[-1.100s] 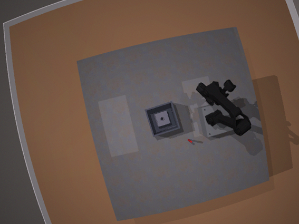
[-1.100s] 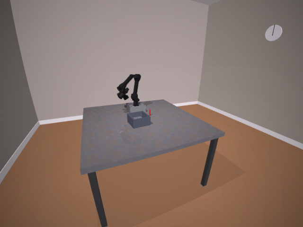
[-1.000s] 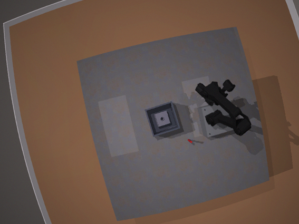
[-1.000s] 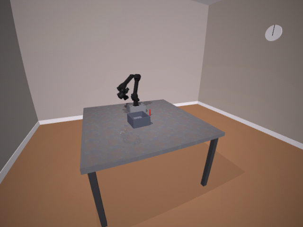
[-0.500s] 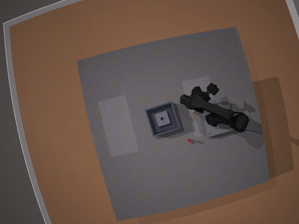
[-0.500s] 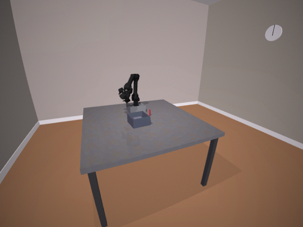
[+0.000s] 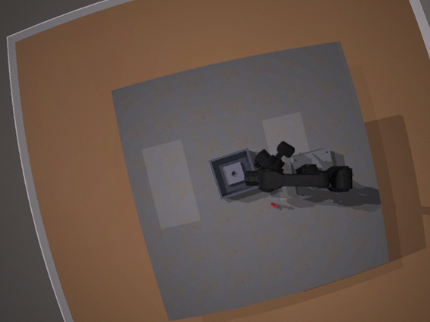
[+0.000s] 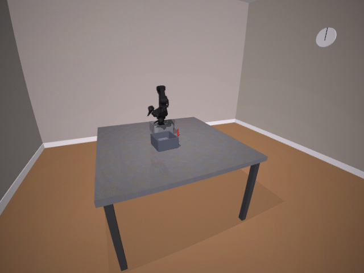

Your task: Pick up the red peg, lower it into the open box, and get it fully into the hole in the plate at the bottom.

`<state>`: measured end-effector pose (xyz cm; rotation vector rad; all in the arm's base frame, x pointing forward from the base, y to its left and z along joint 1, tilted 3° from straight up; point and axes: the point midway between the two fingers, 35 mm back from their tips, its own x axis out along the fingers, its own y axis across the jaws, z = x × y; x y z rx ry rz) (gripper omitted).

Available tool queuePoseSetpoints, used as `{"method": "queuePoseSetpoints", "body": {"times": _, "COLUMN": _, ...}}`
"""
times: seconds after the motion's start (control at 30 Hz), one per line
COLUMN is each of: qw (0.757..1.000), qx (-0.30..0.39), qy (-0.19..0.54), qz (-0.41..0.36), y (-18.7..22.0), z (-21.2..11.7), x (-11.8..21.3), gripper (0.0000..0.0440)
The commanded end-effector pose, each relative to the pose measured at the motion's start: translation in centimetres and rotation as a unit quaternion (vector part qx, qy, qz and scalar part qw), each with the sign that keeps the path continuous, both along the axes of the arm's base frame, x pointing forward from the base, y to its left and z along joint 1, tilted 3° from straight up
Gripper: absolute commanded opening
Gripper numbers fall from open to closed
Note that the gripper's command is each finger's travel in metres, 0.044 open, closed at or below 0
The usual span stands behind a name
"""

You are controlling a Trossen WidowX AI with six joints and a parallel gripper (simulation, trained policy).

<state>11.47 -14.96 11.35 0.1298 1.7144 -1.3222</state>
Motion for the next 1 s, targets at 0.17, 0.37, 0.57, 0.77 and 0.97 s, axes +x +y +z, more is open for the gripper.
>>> {"method": "queuePoseSetpoints", "body": {"times": 0.17, "qw": 0.996, "qx": 0.020, "qy": -0.073, "qz": 0.047, "y": 4.5, "z": -0.6, "x": 5.3, "gripper": 0.0440}}
{"method": "queuePoseSetpoints", "body": {"times": 0.37, "qw": 0.991, "qx": 0.044, "qy": -0.108, "qz": 0.072, "y": 9.0, "z": -1.2, "x": 7.9, "gripper": 0.0440}}
{"method": "queuePoseSetpoints", "body": {"times": 0.57, "qw": 0.987, "qx": 0.067, "qy": -0.124, "qz": 0.082, "y": 13.6, "z": -2.1, "x": 8.8, "gripper": 0.0440}}
{"method": "queuePoseSetpoints", "body": {"times": 0.77, "qw": 0.985, "qx": 0.083, "qy": -0.127, "qz": 0.085, "y": 17.4, "z": -3.1, "x": 8.6, "gripper": 0.0440}}
{"method": "queuePoseSetpoints", "body": {"times": 0.97, "qw": 0.983, "qx": 0.095, "qy": -0.126, "qz": 0.092, "y": 20.2, "z": -4.4, "x": 8.0, "gripper": 0.0440}}
